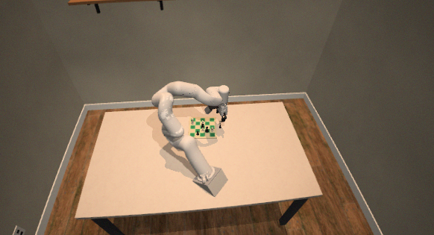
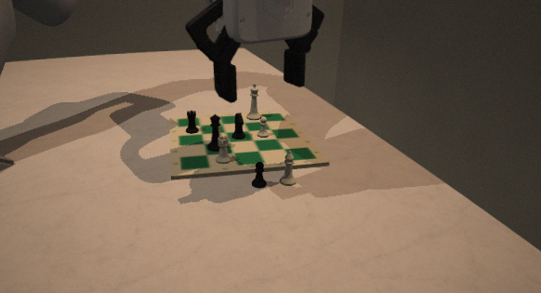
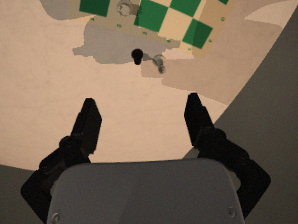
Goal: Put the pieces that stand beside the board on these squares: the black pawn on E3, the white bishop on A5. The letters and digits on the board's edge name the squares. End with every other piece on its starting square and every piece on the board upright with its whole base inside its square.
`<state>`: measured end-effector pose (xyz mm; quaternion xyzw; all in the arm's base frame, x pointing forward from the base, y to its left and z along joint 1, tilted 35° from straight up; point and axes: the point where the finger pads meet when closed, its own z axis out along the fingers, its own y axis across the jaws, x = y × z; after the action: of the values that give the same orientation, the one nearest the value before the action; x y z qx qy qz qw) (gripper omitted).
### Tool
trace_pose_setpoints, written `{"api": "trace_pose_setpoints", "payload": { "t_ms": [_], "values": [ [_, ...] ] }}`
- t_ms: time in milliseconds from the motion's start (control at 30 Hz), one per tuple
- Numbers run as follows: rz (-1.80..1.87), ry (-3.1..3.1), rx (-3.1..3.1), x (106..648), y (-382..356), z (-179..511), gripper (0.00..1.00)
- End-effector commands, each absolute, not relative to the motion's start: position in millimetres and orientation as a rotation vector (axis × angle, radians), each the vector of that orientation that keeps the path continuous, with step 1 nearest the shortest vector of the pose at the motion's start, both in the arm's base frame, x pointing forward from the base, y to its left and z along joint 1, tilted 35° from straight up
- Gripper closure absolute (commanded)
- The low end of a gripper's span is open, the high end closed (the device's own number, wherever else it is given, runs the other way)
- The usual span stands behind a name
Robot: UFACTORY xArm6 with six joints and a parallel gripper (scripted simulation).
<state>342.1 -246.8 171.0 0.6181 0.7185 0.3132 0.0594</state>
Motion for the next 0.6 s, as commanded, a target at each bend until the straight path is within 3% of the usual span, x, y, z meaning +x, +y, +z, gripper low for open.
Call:
{"api": "trace_pose_setpoints", "payload": {
  "t_ms": [0,567],
  "values": [
    [0.97,1.949,2.218,346,-245,166,0.0],
    [1.029,1.201,2.896,351,-240,156,0.0]
  ]
}}
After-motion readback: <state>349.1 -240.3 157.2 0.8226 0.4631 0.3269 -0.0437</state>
